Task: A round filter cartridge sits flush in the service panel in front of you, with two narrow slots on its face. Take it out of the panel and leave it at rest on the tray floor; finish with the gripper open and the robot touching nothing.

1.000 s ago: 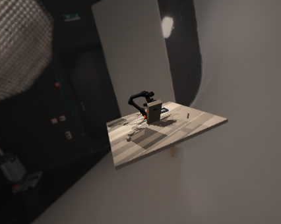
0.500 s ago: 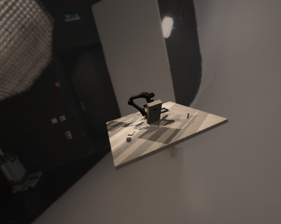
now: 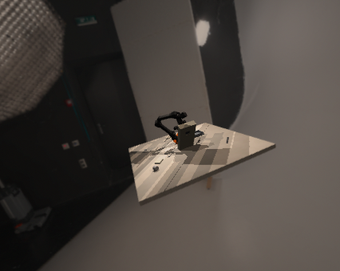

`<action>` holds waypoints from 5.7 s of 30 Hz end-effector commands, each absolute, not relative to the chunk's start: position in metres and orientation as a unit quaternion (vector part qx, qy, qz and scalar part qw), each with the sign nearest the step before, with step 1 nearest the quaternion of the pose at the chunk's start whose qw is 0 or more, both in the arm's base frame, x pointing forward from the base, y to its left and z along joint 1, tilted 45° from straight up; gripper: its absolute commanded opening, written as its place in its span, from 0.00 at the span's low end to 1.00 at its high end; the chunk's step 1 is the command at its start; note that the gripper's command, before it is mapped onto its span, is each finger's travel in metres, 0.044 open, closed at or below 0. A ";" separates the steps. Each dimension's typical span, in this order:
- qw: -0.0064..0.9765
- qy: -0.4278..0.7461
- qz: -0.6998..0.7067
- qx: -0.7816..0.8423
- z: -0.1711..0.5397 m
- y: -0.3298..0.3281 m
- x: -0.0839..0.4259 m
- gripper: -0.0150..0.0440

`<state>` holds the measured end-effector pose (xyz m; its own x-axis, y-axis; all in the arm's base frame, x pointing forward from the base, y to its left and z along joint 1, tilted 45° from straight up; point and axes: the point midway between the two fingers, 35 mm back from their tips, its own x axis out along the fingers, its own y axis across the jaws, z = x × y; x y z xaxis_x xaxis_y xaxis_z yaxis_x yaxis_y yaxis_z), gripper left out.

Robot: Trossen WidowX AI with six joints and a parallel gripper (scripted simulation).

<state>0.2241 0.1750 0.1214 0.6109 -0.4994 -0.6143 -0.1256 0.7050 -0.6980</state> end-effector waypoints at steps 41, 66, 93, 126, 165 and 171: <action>0.827 0.411 -0.065 -0.378 0.155 0.273 0.180 0.25; 0.699 0.496 0.120 -0.501 0.062 0.331 0.112 0.25; 0.517 0.509 0.369 -0.581 -0.019 0.349 0.006 0.25; 0.335 0.489 0.526 -0.610 -0.107 0.250 -0.099 0.25; 0.331 0.489 0.522 -0.615 -0.143 0.218 -0.092 1.00; 0.331 0.489 0.522 -0.616 -0.105 0.250 -0.098 1.00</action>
